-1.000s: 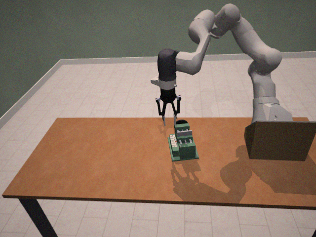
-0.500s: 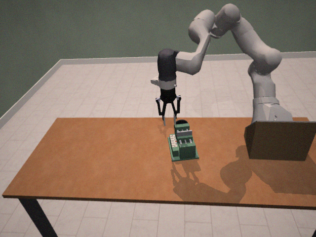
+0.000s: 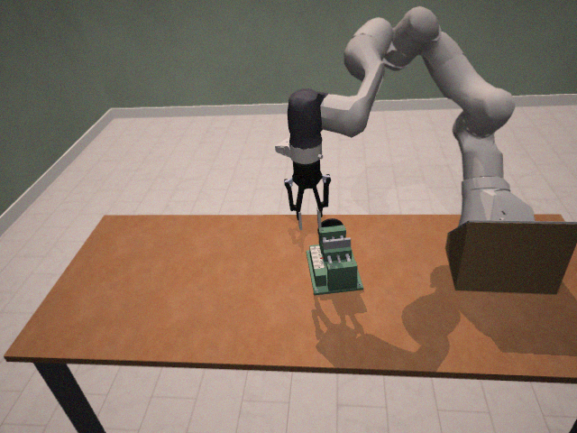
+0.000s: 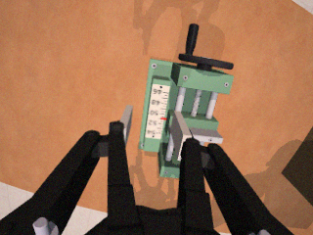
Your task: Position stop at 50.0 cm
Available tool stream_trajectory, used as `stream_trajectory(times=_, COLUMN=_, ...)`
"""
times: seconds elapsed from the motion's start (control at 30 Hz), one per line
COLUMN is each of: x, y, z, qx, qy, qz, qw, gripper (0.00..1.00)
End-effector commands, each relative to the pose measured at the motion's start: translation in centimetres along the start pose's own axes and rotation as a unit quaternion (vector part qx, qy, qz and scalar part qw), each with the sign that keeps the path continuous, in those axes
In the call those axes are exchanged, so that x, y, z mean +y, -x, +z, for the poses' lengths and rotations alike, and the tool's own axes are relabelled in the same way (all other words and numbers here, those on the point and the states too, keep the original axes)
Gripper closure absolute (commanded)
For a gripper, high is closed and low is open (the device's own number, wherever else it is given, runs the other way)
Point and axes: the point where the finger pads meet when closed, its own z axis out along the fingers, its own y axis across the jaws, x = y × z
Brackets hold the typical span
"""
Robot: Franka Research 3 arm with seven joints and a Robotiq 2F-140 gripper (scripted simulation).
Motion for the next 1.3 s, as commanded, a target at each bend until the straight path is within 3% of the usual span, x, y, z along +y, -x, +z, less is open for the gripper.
stream_trajectory(times=0.0, x=0.0, y=0.1, z=0.0, qx=0.000, qy=-0.001, qz=0.002, qw=1.000, gripper=0.67)
stream_trajectory(times=0.43, x=0.0, y=0.0, z=0.0, qx=0.000, qy=-0.001, qz=0.002, qw=1.000, gripper=0.67)
stream_trajectory(times=0.57, x=1.2, y=-2.5, z=0.0, qx=0.000, qy=-0.001, qz=0.002, qw=1.000, gripper=0.67)
stream_trajectory(times=0.63, x=1.2, y=-2.5, z=0.0, qx=0.000, qy=-0.001, qz=0.002, qw=1.000, gripper=0.67)
stream_trajectory(times=0.8, x=3.9, y=-8.4, z=0.0, qx=0.000, qy=-0.001, qz=0.002, qw=1.000, gripper=0.67)
stream_trajectory(times=0.9, x=4.9, y=-10.6, z=0.0, qx=0.000, qy=-0.001, qz=0.002, qw=1.000, gripper=0.67)
stream_trajectory(times=1.27, x=5.1, y=-11.1, z=0.0, qx=0.000, qy=-0.001, qz=0.002, qw=1.000, gripper=0.67)
